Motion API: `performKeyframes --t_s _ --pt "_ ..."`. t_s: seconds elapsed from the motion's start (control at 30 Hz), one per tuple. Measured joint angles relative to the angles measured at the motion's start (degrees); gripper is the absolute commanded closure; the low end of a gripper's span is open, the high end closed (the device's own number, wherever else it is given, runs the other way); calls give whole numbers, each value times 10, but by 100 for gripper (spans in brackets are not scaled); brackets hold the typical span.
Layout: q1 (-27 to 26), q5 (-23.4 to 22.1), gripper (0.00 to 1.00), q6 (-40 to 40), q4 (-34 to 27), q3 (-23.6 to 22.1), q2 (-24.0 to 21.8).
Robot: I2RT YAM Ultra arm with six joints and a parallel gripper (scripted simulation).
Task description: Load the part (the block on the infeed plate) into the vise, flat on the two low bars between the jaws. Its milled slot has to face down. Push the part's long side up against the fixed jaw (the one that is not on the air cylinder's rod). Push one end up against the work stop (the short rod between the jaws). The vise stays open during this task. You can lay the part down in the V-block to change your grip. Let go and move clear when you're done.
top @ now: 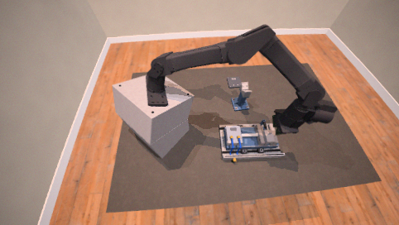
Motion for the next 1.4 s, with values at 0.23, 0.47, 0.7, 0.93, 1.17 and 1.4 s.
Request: performKeyframes --t_s 0.23,0.47,0.7,0.93,1.17,1.4 --pt "0 0 100 0 -1 0 0" --pt "0 0 100 0 -1 0 0" --pt "0 0 100 0 -1 0 0" --pt "0 0 100 0 -1 0 0" --pt "0 0 100 -4 -1 0 0" --pt "0 0 100 -84 2 -14 -7"
